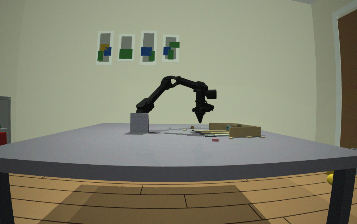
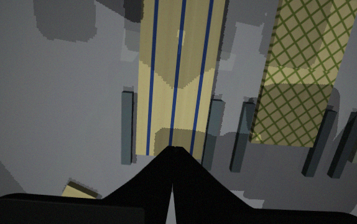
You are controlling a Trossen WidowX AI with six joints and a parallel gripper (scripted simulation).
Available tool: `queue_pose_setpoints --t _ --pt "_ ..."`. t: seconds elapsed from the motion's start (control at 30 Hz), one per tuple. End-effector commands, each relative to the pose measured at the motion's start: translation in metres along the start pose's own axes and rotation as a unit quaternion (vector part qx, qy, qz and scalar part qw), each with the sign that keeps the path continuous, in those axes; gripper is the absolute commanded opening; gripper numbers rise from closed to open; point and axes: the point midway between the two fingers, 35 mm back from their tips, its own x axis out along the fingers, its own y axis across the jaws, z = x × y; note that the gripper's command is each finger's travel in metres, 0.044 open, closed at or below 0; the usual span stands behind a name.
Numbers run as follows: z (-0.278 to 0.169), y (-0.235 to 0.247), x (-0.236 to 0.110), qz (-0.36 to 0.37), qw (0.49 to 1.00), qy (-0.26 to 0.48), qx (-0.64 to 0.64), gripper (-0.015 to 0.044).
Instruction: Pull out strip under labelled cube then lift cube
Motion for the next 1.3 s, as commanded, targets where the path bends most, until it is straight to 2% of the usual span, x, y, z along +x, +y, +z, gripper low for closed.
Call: queue_pose_setpoints --t 0.0,0.83,1.27 --pt "-0.001 0.0 0.007 0.001 1.0 0.002 0.003 0.0" --pt "-0.004 0.002 0.048 0.002 1.0 0.002 0.003 0.0" --pt "-0.004 0.002 0.049 0.002 1.0 0.002 0.003 0.0"
